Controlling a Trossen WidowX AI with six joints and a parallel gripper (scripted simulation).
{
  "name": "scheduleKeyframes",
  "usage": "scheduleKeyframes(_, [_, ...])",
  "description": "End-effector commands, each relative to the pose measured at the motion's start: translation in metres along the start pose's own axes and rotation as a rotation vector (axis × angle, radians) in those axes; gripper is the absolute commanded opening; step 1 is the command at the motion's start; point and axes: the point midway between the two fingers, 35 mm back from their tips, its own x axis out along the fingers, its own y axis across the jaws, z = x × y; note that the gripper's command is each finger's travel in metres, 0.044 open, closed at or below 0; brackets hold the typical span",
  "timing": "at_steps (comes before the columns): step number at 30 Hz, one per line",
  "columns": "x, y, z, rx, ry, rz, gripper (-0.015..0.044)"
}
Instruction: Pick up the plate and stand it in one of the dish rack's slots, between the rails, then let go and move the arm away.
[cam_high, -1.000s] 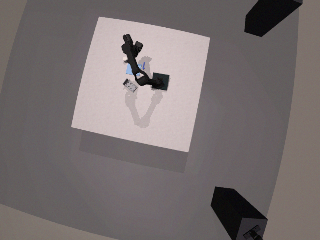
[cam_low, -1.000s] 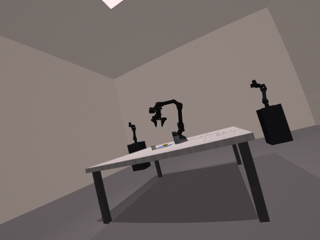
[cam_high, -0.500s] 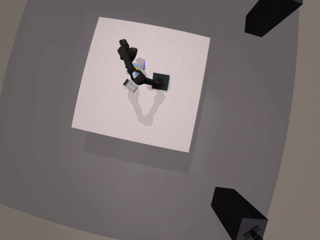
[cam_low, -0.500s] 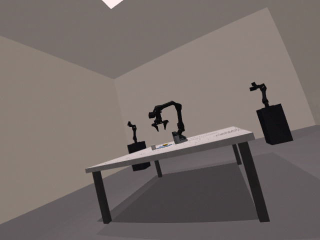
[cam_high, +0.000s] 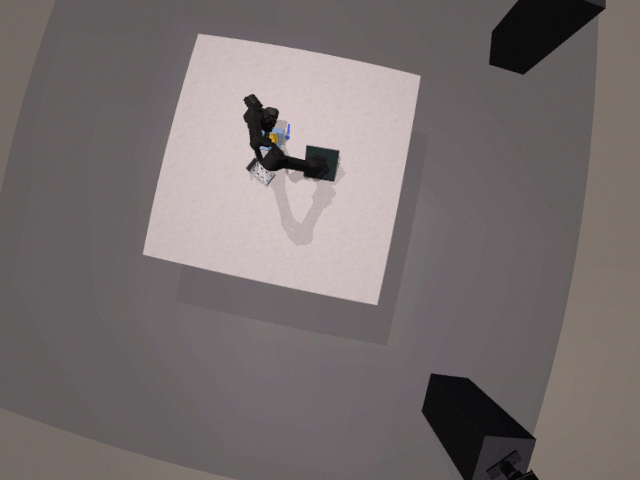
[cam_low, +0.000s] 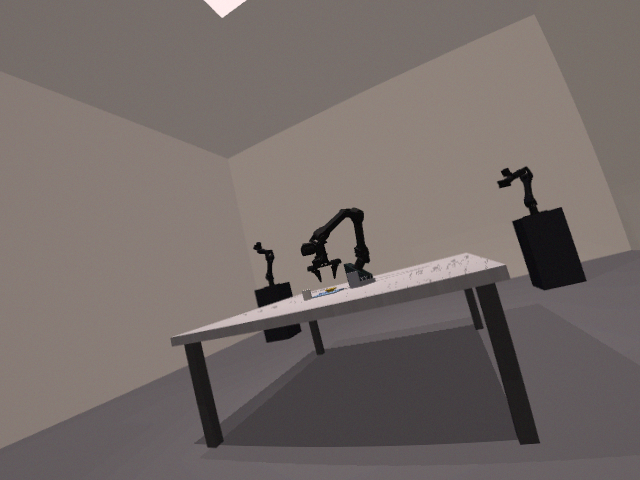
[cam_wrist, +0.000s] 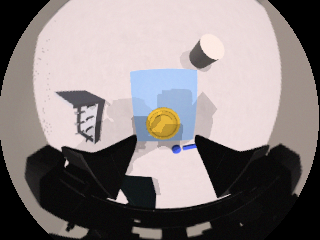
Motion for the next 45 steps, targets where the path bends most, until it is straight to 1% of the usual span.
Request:
scheduleKeyframes(1, [0.007,0.001,0.000,0.007,0.002,0.007,0.0400])
scheduleKeyframes(35, [0.059,0.004,0.001,0.006,0.001,0.010,0.0400])
scheduleKeyframes(41, [0.059,0.004,0.001,0.006,0.001,0.010,0.0361])
scheduleKeyframes(45, [0.059,0.004,0.001,0.006,0.001,0.010,0.0354])
